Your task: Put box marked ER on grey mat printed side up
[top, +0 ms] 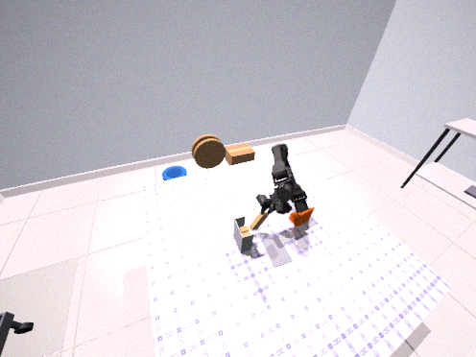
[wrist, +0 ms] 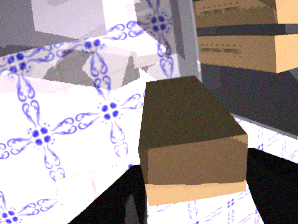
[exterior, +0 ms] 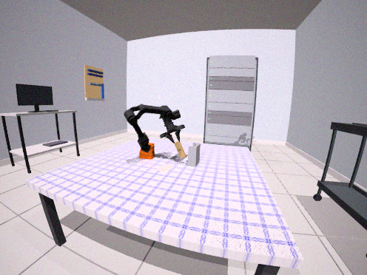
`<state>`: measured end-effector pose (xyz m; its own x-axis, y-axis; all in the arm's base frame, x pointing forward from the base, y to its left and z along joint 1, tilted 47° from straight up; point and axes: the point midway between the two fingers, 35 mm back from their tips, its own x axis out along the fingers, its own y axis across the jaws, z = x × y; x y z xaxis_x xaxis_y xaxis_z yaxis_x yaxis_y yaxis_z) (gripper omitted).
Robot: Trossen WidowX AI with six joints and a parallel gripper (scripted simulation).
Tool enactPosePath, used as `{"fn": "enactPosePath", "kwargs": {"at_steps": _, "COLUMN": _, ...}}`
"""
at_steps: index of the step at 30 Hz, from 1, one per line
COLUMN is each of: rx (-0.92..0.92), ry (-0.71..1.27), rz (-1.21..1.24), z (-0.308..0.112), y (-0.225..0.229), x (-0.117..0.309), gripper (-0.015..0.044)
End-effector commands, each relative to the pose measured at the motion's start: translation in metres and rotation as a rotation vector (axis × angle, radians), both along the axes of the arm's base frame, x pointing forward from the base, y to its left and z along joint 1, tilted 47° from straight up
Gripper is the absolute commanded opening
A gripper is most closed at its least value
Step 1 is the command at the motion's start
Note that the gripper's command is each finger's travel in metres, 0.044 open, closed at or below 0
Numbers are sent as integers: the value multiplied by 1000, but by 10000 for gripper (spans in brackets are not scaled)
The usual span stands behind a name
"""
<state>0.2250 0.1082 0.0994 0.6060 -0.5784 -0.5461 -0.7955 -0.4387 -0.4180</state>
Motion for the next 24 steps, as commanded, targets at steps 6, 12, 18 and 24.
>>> {"fn": "enactPosePath", "kwargs": {"at_steps": 6, "rx": 6, "ry": -1, "rz": -1, "z": -4, "y": -4, "x": -1, "gripper": 151}}
{"fn": "enactPosePath", "kwargs": {"at_steps": 12, "rx": 7, "ry": 0, "rz": -1, "z": -11, "y": -10, "x": 1, "gripper": 151}}
{"fn": "enactPosePath", "kwargs": {"at_steps": 18, "rx": 7, "ry": 0, "rz": -1, "z": -18, "y": -17, "x": 3, "gripper": 151}}
{"fn": "enactPosePath", "kwargs": {"at_steps": 24, "rx": 6, "ry": -1, "rz": -1, "z": -24, "y": -24, "x": 4, "gripper": 151}}
